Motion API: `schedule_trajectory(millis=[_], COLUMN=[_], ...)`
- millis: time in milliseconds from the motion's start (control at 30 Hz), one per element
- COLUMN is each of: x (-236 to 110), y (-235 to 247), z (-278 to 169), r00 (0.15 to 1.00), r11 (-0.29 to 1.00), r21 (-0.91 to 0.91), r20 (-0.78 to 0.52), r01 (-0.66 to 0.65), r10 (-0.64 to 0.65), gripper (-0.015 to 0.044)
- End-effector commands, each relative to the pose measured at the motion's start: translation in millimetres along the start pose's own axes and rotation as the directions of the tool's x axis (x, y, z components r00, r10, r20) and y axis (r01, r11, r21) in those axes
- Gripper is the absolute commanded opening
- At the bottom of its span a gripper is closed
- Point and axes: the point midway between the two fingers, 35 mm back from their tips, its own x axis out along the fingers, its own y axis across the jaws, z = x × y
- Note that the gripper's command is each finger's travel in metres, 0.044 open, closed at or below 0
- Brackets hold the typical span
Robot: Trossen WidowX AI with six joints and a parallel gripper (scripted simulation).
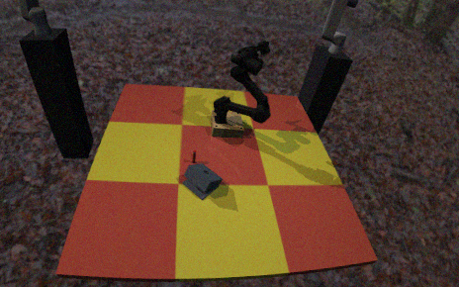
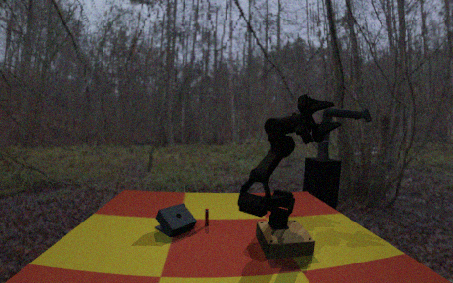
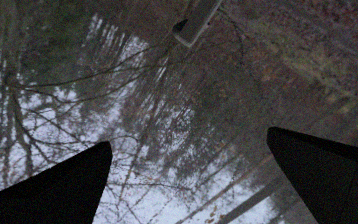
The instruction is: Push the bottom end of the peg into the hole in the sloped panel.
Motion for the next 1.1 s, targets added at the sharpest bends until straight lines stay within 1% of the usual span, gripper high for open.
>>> schedule_trajectory(millis=[0, 267, 567, 800, 1067], x=[2.1, -0.5, -16.5, -38.6, -75.0], y=[-10.7, -37.8, -70.5, -96.5, -126.3], z=[-20.8, -67.9, -116.8, -151.8, -187.7], r00=[0.998, 0.971, 0.901, 0.815, 0.678], r11=[0.996, 0.962, 0.898, 0.839, 0.767], r21=[-0.084, -0.271, -0.440, -0.543, -0.625], r20=[-0.065, -0.217, -0.383, -0.504, -0.627], r01=[0.022, 0.043, 0.015, -0.042, -0.145], r10=[-0.027, -0.104, -0.203, -0.286, -0.383], gripper=[0.0440, 0.0440, 0.0440, 0.0440, 0.0440])
